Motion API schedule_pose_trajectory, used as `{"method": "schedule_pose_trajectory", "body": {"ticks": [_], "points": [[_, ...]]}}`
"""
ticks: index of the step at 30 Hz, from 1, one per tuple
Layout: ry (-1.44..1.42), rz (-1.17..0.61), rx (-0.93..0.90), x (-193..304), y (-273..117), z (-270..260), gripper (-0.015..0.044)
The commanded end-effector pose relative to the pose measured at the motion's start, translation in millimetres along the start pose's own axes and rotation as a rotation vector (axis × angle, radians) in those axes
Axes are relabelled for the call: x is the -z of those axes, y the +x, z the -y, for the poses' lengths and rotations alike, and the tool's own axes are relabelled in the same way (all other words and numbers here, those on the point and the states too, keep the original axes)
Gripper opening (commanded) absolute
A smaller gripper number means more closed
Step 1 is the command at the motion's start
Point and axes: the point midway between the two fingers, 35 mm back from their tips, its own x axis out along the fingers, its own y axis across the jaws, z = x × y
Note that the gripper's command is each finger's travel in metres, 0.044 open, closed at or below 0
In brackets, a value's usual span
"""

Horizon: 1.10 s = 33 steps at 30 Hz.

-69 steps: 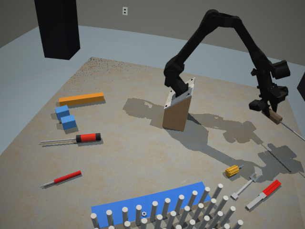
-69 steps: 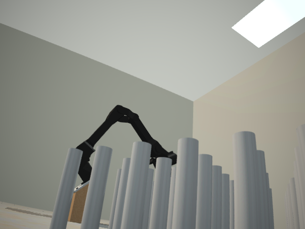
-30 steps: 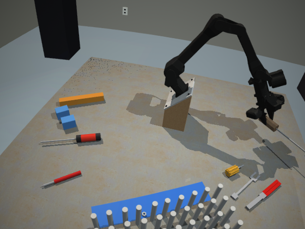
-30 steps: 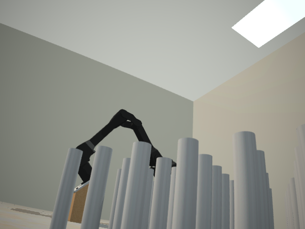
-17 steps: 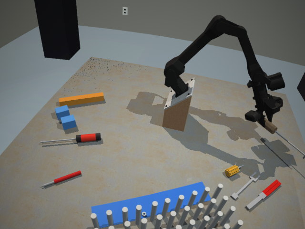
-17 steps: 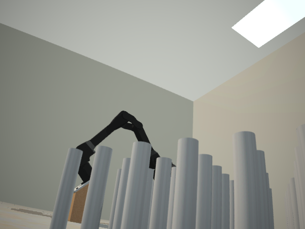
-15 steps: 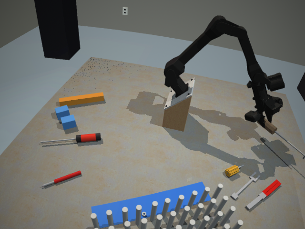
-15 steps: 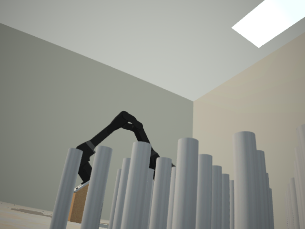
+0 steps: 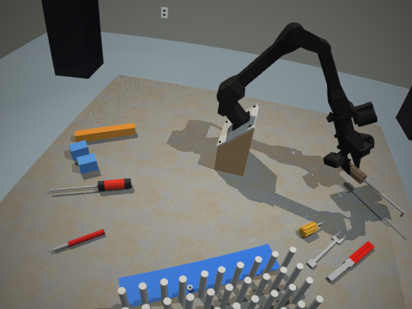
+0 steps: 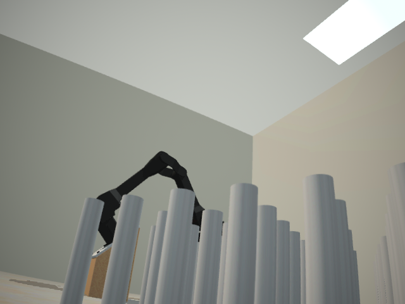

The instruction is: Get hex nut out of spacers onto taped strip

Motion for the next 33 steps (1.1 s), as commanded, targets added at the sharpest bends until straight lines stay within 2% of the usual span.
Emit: {"method": "schedule_pose_trajectory", "body": {"ticks": [1,33], "points": [[0.006,0.001,-0.004,2.2,3.8,0.9,0.0],[0.006,0.0,-0.003,20.5,29.0,15.1,0.0]]}}
